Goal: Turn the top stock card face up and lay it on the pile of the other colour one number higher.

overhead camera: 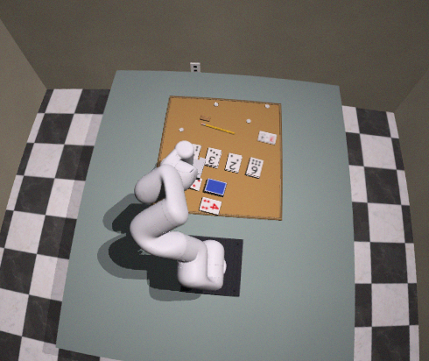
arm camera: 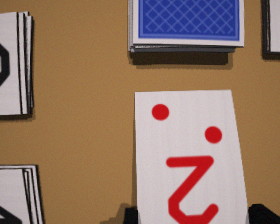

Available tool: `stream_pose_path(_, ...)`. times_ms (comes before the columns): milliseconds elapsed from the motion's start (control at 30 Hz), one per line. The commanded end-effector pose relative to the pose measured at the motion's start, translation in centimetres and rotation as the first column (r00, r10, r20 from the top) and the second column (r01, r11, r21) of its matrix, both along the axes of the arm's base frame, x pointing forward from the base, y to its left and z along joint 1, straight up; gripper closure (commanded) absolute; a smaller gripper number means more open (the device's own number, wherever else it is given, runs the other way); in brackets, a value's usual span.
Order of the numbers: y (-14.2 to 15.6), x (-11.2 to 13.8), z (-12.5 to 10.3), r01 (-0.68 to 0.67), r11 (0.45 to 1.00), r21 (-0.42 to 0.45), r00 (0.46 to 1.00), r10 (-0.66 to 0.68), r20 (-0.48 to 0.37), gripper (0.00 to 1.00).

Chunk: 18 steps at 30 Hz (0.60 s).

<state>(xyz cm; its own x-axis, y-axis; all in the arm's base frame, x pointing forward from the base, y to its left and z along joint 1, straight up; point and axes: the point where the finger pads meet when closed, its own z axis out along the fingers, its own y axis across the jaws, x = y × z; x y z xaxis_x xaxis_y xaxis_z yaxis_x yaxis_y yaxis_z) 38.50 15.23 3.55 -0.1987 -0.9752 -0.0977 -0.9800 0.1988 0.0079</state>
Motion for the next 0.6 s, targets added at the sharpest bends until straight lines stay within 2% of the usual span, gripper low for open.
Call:
stream_pose_path(0, -0.02, 0.12, -0.03, -0.001, 0.999, 0.048, 1.0, 0.0, 0.011, 0.26)
stream_pose_path(567, -0.1, 0.11, -0.35, -0.002, 0.987, 0.161, 1.0, -0.003, 0.031, 0.26)
